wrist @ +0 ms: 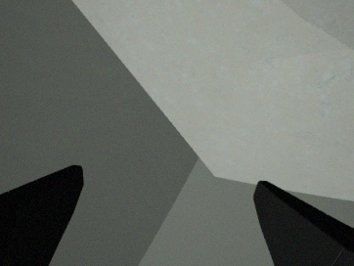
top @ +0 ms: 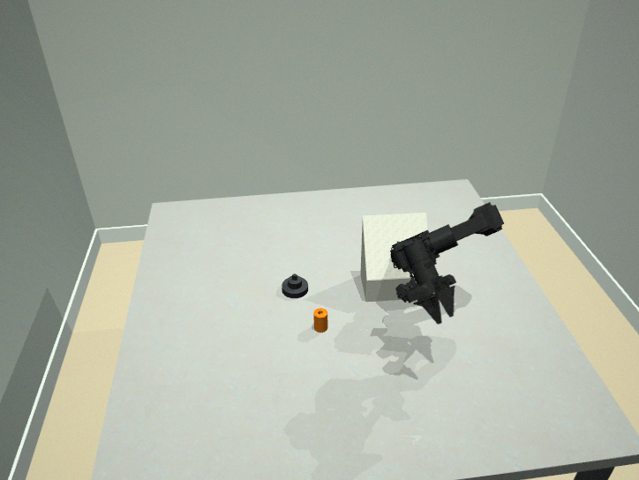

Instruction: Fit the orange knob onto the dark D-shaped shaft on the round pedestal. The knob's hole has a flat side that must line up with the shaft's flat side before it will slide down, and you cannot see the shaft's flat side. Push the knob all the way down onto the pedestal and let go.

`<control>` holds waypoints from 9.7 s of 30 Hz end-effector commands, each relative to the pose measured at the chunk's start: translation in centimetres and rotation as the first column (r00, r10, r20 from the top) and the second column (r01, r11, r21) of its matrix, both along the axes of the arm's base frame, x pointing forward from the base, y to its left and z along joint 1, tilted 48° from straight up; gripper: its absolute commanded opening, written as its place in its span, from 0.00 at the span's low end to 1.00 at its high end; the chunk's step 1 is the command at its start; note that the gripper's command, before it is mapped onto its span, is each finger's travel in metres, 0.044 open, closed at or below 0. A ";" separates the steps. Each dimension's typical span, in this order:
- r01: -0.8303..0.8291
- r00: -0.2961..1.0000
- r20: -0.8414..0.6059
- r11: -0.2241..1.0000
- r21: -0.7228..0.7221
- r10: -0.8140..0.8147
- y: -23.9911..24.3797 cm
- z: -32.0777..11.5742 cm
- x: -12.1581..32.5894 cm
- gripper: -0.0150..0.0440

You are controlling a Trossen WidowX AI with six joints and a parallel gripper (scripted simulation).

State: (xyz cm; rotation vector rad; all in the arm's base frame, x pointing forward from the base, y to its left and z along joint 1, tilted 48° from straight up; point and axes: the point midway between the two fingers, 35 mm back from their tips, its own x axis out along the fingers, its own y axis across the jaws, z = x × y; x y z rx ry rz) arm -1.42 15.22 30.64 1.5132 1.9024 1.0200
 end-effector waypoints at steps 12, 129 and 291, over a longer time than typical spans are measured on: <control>0.040 0.166 -0.977 0.991 -0.128 -0.133 1.8 2.3 12.7 1.00; 0.308 0.774 0.616 0.764 -0.567 0.146 -0.4 -25.9 28.8 0.69; 0.295 0.688 0.690 0.781 -0.550 0.226 -17.6 -34.5 34.6 0.25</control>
